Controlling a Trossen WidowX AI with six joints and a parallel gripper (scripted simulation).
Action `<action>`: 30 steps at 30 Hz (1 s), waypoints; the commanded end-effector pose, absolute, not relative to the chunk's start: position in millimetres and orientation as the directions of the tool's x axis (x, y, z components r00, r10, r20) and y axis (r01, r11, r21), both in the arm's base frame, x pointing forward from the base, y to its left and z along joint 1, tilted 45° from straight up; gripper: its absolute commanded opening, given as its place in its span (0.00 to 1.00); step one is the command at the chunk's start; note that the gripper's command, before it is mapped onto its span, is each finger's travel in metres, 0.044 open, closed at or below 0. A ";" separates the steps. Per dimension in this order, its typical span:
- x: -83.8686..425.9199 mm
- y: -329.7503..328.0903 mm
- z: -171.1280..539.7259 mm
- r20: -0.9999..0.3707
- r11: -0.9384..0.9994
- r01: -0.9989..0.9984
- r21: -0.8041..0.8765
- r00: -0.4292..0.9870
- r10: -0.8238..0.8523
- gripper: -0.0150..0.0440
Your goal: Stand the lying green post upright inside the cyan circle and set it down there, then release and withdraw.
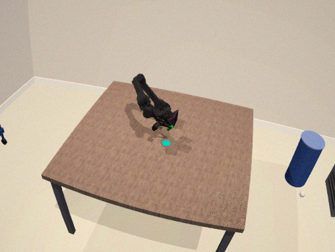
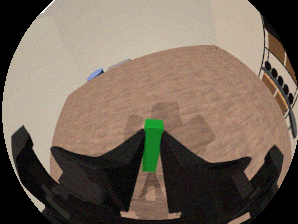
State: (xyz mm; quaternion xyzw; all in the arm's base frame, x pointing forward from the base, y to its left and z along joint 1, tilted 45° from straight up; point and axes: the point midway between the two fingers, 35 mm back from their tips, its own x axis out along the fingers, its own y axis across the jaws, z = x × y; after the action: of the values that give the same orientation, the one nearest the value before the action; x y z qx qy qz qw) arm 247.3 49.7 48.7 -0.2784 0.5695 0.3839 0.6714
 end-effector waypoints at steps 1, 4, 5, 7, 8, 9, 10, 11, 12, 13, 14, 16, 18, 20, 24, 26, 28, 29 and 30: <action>246.1 49.8 48.5 -0.972 0.543 -0.837 0.063 0.071 0.223 0.29; 246.3 49.7 49.2 -0.967 0.539 -0.841 0.058 0.086 0.238 0.29; 246.4 49.6 49.4 -0.966 0.537 -0.842 0.056 0.091 0.244 0.29; 246.5 49.5 49.9 -0.962 0.534 -0.844 0.053 0.101 0.254 0.29; 246.6 49.4 50.1 -0.960 0.533 -0.845 0.051 0.106 0.259 0.29; 246.7 49.4 50.4 -0.958 0.531 -0.846 0.049 0.111 0.264 0.29; 246.8 49.3 50.6 -0.956 0.530 -0.847 0.046 0.116 0.269 0.29; 246.8 49.2 50.9 -0.954 0.528 -0.848 0.044 0.121 0.274 0.29; 246.9 49.2 51.2 -0.952 0.527 -0.849 0.042 0.126 0.279 0.29; 247.0 49.1 51.4 -0.950 0.525 -0.850 0.040 0.131 0.283 0.29; 247.0 49.0 51.7 -0.948 0.524 -0.851 0.037 0.136 0.288 0.29; 247.2 48.9 52.3 -0.943 0.521 -0.853 0.032 0.146 0.298 0.29; 247.3 48.8 52.9 -0.939 0.518 -0.855 0.027 0.157 0.307 0.29; 247.5 48.6 53.5 -0.934 0.515 -0.857 0.021 0.167 0.316 0.29; 247.7 48.3 54.7 -0.924 0.509 -0.861 0.009 0.188 0.334 0.29; 247.8 48.2 55.3 -0.918 0.506 -0.863 0.003 0.198 0.343 0.29; 247.9 48.0 56.0 -0.913 0.503 -0.864 -0.004 0.209 0.351 0.29; 248.0 47.9 56.3 -0.910 0.501 -0.865 -0.007 0.214 0.355 0.29; 248.1 47.8 56.7 -0.907 0.500 -0.866 -0.011 0.219 0.360 0.29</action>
State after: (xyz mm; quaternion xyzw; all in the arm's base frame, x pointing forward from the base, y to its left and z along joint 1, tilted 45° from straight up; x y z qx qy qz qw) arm 249.3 47.6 56.8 -0.2738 0.4735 0.4146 0.7273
